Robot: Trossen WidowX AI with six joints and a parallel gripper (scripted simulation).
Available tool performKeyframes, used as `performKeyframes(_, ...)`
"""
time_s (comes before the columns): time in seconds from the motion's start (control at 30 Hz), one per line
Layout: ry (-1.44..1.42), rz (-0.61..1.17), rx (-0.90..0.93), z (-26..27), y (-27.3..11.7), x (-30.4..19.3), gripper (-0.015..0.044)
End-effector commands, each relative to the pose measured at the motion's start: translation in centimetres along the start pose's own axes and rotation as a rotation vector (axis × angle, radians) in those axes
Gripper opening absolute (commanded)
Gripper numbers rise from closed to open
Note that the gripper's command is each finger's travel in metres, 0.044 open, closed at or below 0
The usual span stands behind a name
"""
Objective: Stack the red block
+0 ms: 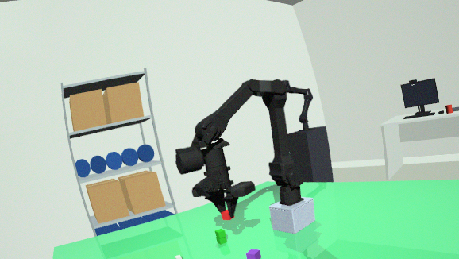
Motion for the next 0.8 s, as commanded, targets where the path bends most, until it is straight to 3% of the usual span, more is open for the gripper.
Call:
performKeyframes(0.0, -0.005, -0.003, 0.0, -1.4, 0.1, -0.5, 0.0)
performKeyframes(0.77, -0.026, 0.007, -0.009, -8.2, 0.1, -6.2, 0.0)
Point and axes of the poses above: the point midway between the two fingers, 35 mm back from their tips, its own y axis out along the fingers, its own z axis across the jaws, x = y × z, the point moved 1 cm from there along -y, back along the fingers, and after that the axes turned 9 degrees about -y, right-handed, at the moved point
